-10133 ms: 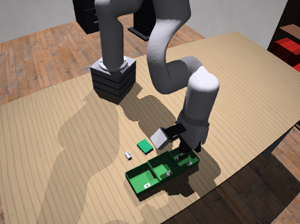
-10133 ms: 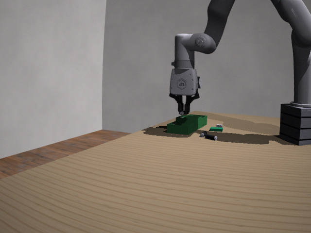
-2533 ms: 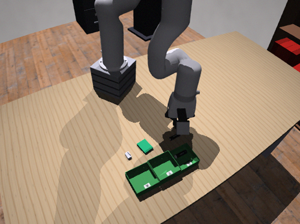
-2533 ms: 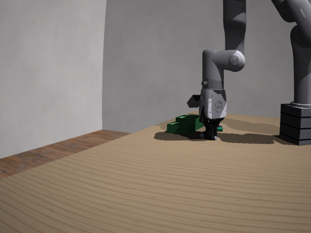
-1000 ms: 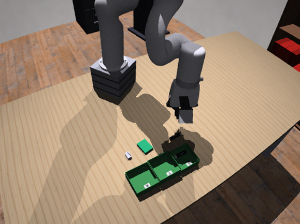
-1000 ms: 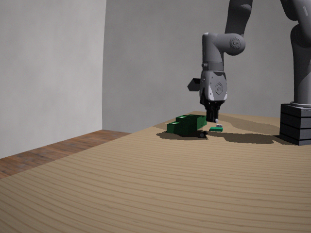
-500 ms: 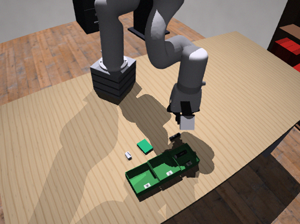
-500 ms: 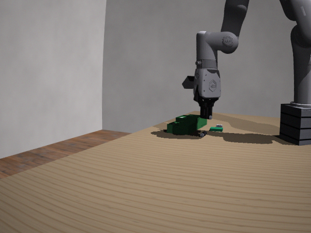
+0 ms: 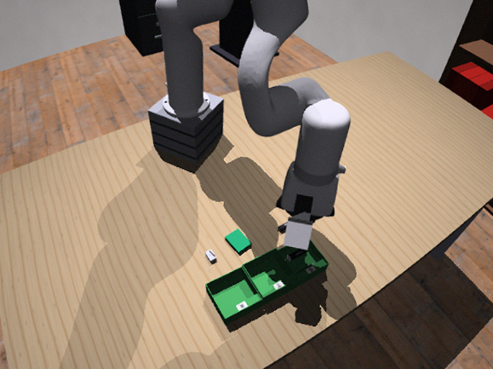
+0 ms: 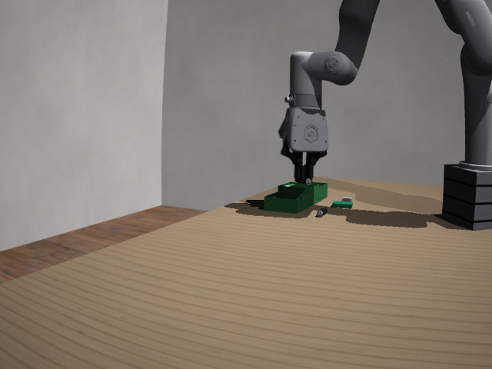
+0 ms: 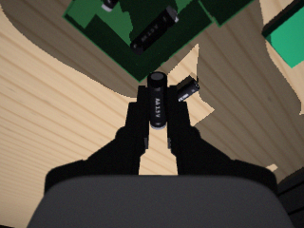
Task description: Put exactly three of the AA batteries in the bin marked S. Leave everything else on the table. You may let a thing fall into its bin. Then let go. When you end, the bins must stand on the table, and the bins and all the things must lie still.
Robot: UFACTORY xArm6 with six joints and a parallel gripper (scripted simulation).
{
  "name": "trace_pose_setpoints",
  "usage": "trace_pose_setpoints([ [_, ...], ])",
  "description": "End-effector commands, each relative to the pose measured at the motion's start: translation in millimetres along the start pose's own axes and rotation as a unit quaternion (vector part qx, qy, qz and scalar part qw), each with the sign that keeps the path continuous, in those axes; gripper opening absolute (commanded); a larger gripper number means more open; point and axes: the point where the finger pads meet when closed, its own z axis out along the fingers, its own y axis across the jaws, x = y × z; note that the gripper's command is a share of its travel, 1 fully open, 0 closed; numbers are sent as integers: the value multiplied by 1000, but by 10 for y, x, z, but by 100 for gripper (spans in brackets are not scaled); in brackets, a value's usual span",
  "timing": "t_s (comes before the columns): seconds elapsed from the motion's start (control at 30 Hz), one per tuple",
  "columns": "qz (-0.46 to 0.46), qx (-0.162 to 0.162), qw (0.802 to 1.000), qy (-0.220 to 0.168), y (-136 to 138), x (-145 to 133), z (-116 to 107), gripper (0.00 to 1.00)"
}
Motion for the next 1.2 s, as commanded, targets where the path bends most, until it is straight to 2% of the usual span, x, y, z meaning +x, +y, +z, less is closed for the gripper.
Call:
trace_pose_setpoints([
  [0.0, 78, -4, 997, 2, -60, 190, 1, 0],
  [0.17, 155, -1, 988, 1, -115, 444, 0, 0],
  [0.43, 280, 3, 960, -1, -116, 446, 0, 0],
  [0.5, 280, 3, 960, -1, -116, 446, 0, 0],
  [0.53, 323, 3, 946, -1, -116, 446, 0, 0],
  [0.77, 411, -4, 912, 4, -113, 448, 0, 0],
  [1.17, 411, -4, 912, 4, -114, 446, 0, 0],
])
